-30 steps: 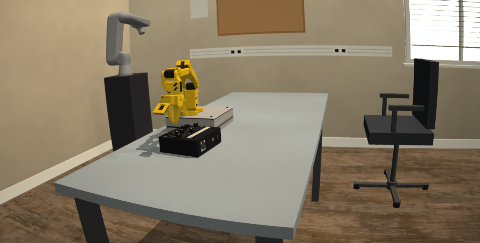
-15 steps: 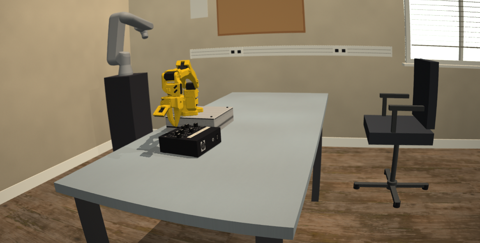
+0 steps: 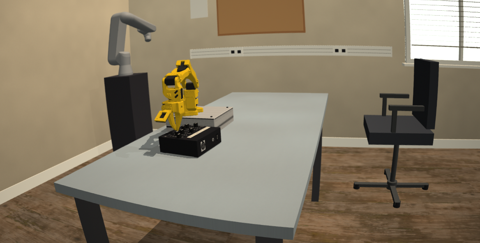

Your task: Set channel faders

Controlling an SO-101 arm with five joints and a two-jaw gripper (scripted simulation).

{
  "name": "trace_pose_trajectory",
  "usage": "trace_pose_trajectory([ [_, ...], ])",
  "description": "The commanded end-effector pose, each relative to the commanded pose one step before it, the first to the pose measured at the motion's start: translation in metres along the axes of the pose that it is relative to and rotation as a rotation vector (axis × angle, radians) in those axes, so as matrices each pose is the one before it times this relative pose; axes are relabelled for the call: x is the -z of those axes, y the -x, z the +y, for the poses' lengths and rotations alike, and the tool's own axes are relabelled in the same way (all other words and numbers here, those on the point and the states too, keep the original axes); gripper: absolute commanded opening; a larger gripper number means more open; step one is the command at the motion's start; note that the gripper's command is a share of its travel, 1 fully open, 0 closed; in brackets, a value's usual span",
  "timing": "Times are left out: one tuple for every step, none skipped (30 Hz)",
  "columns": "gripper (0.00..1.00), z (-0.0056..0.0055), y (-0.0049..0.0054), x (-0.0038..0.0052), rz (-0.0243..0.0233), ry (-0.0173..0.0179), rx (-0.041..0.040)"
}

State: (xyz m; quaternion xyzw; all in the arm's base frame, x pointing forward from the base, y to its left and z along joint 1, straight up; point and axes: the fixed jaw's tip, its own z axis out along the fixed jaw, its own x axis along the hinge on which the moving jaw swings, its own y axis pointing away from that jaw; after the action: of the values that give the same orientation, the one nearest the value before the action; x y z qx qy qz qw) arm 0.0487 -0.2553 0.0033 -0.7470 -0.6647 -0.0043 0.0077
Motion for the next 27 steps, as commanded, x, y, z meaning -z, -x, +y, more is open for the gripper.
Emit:
trace_pose_trajectory([
  [0.0, -0.00176, 0.00098, 0.002493, -0.01421, 0.00519, -0.0026],
  [0.0, 0.0, 0.0, 0.000001, -0.00001, 0.0, 0.0],
  [0.0, 0.0, 0.0, -0.000001, 0.00001, 0.0, 0.0],
  [0.0, 0.0, 0.0, 0.000001, -0.00001, 0.0, 0.0],
  [0.0, 0.0, 0.0, -0.000001, 0.00001, 0.0, 0.0],
  [0.0, 0.0, 0.0, 0.000001, -0.00001, 0.0, 0.0],
  [0.0, 0.0, 0.0, -0.000001, 0.00001, 0.0, 0.0],
  [0.0, 0.0, 0.0, 0.000001, -0.00001, 0.0, 0.0],
  [0.0, 0.0, 0.0, -0.000001, 0.00001, 0.0, 0.0],
  [0.0, 0.0, 0.0, 0.000001, -0.00001, 0.0, 0.0],
  [0.0, 0.0, 0.0, -0.000001, 0.00001, 0.0, 0.0],
  [0.0, 0.0, 0.0, 0.000001, -0.00001, 0.0, 0.0],
  [0.0, 0.0, 0.0, -0.000001, 0.00001, 0.0, 0.0],
  [0.0, 0.0, 0.0, 0.0, 0.0, 0.0, 0.0],
  [0.0, 0.0, 0.0, 0.0, 0.0, 0.0, 0.0],
  [0.0, 0.00001, 0.00001, 0.000031, -0.00001, 0.0, 0.0],
  [0.0, 0.00003, 0.00008, 0.000187, 0.00001, 0.0, 0.0],
  [0.0, 0.00006, 0.00019, 0.000441, -0.00001, 0.0, 0.0],
  [0.0, 0.0001, 0.00031, 0.000727, 0.00001, 0.0, 0.0],
  [0.0, 0.00014, 0.00041, 0.001003, -0.00001, 0.0, 0.0],
  [0.0, 0.00016, 0.00048, 0.001225, 0.00001, 0.0, 0.0],
  [0.0, 0.00017, 0.00052, 0.001372, -0.00001, 0.0, 0.0],
  [0.0, 0.00017, 0.0005, 0.001421, 0.00001, 0.0, 0.0],
  [0.0, 0.00015, 0.00046, 0.001372, -0.00001, 0.0, 0.0],
  [0.0, 0.00013, 0.00038, 0.001226, 0.00001, 0.0, 0.0],
  [0.0, 0.0001, 0.0003, 0.001004, -0.00001, 0.0, 0.0],
  [0.0, 0.00007, 0.00021, 0.000728, 0.00001, 0.0, 0.0],
])
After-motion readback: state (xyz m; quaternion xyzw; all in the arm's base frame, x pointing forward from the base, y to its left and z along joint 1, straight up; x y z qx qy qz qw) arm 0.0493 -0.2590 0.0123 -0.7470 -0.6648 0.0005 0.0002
